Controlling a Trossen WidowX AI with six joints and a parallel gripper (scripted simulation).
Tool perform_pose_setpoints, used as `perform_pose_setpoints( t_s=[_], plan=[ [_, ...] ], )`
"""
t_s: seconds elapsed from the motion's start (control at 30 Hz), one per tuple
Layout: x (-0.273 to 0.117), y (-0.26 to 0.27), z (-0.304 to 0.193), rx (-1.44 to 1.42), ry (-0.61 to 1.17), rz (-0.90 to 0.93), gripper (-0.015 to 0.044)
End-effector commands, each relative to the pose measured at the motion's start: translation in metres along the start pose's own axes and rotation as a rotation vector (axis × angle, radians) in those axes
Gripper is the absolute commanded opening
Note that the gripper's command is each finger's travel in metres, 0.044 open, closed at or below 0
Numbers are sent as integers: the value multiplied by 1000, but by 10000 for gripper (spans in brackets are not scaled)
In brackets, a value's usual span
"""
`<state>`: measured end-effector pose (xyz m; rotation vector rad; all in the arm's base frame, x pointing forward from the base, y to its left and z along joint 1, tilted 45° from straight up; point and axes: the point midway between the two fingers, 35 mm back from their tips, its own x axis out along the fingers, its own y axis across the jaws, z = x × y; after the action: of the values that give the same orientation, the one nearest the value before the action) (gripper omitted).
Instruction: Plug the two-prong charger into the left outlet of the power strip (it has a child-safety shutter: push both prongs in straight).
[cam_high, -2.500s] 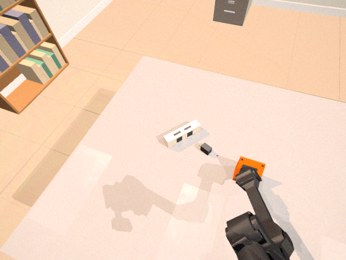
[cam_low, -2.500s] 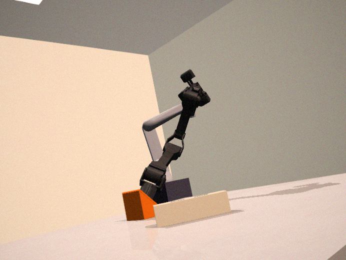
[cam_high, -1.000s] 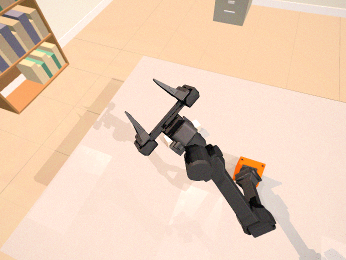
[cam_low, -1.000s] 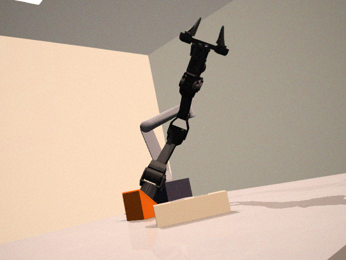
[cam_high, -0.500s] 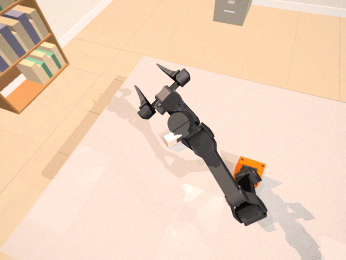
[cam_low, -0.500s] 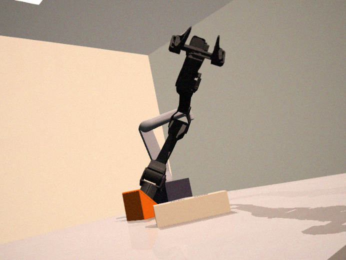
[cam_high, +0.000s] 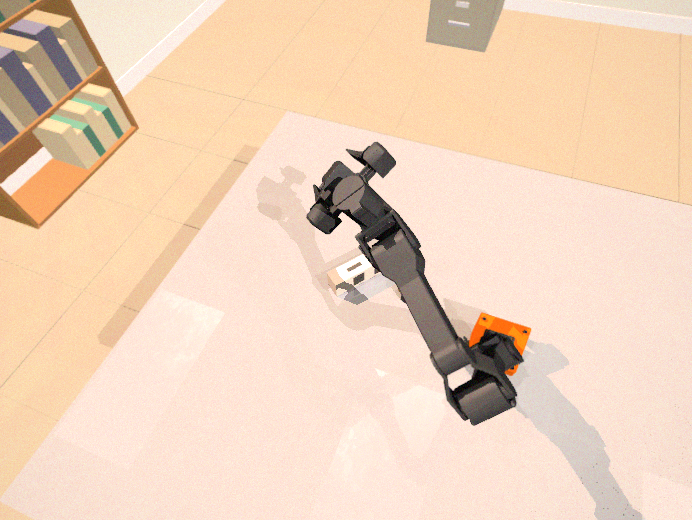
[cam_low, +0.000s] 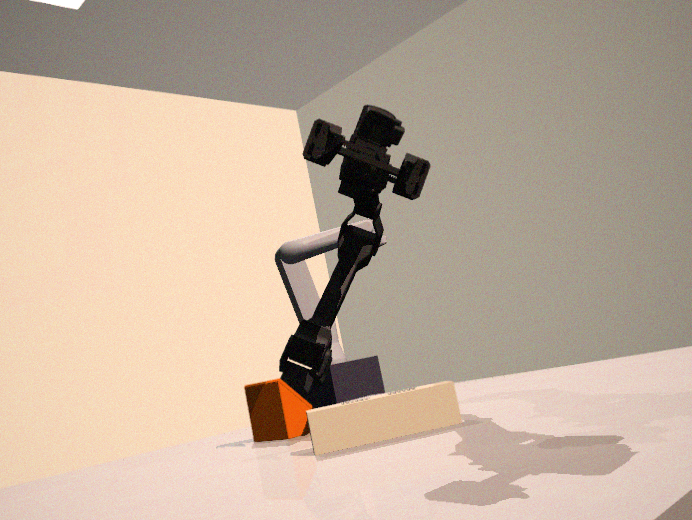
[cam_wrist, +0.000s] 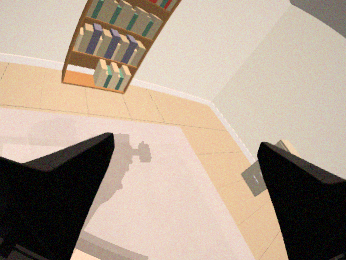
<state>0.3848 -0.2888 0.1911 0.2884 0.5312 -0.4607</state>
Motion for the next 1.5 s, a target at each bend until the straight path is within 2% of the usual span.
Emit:
perform_pose_setpoints(
  t_s=[0.0, 0.4, 0.83, 1.17, 1.47],
  plan=[
    [15, -1, -49, -13, 172, 34, 440],
    [16, 9, -172, -14, 612, 171, 440],
    [-30, 32, -274, 56, 1044, 381, 440],
    [-82, 54, -320, 168, 1332, 567, 440],
    [-85, 56, -323, 178, 1350, 580, 440]
  ],
)
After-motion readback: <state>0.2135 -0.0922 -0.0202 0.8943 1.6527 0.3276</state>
